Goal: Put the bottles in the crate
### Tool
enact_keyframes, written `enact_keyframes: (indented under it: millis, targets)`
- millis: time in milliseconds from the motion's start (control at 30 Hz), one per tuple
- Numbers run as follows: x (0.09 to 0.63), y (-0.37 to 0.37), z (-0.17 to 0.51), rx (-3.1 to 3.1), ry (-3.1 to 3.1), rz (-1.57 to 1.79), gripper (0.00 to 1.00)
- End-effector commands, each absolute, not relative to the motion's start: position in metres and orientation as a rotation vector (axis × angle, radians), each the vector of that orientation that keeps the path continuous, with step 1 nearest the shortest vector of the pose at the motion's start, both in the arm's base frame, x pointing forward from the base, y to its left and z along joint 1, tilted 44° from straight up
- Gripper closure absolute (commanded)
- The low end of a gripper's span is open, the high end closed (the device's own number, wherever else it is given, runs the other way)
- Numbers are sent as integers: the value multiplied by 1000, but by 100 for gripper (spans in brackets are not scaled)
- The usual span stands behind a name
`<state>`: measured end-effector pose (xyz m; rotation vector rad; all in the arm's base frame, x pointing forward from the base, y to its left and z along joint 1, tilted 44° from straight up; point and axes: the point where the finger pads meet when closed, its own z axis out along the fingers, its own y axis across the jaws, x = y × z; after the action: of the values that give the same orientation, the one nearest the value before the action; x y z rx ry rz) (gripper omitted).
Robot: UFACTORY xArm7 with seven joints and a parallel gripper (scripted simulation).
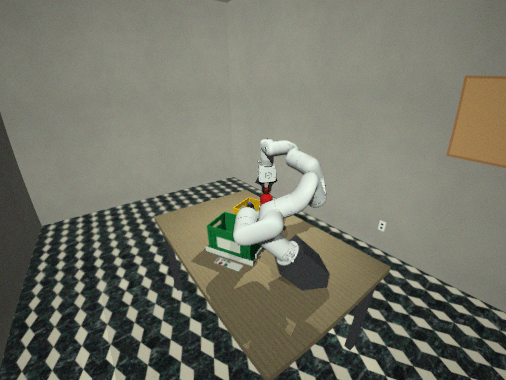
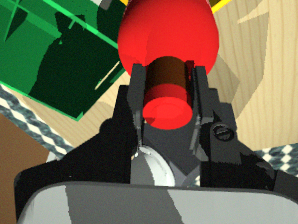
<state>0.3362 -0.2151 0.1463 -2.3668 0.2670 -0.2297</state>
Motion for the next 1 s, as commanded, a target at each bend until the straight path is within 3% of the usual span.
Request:
enact_keyframes:
  millis: [0, 967]
  targets:
    - [331, -209, 153, -2368, 270, -235, 100]
    - [304, -174, 176, -2368, 270, -235, 100]
